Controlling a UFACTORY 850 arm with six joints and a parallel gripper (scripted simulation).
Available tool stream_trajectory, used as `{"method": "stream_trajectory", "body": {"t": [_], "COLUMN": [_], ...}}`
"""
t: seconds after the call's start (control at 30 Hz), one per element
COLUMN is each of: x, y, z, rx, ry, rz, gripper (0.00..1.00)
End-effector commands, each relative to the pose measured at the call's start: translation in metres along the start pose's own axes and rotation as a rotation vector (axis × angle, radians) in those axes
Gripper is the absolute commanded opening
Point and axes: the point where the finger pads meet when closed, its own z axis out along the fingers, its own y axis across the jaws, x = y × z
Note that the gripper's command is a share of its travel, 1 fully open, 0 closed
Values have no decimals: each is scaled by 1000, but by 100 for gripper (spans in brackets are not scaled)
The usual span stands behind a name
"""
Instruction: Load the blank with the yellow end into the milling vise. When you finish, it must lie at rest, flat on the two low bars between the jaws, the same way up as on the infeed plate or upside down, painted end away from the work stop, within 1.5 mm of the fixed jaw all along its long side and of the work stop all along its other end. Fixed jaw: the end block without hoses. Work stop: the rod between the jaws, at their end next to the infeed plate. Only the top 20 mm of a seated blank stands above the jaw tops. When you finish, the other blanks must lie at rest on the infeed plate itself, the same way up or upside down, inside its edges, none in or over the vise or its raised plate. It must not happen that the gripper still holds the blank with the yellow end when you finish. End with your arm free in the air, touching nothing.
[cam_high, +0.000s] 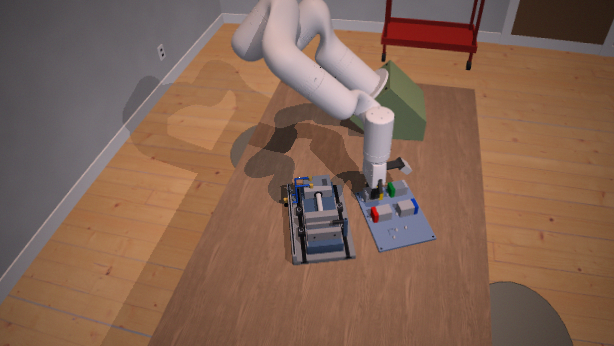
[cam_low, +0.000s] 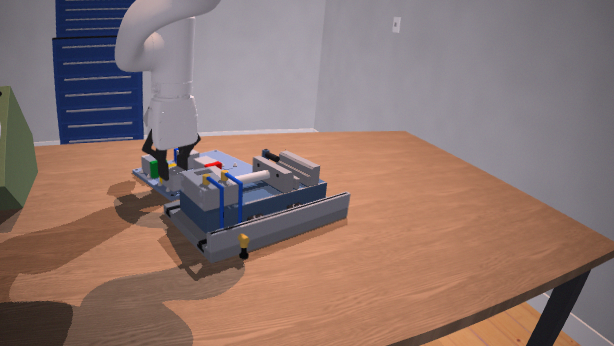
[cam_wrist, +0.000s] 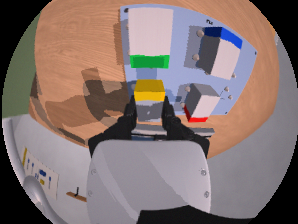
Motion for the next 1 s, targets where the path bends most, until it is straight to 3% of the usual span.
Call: {"method": "stream_trajectory", "body": {"t": [0.0, 0.33, 0.67, 0.97], "x": [0, 0, 0, 0], "y": [1, 1, 1, 1], "z": [-1, -1, -31, -35], "rx": [-1, -1, -1, -2], "ry": [0, 0, 0, 0], "rz": [0, 0, 0, 0], "gripper": [0, 0, 0, 0]}}
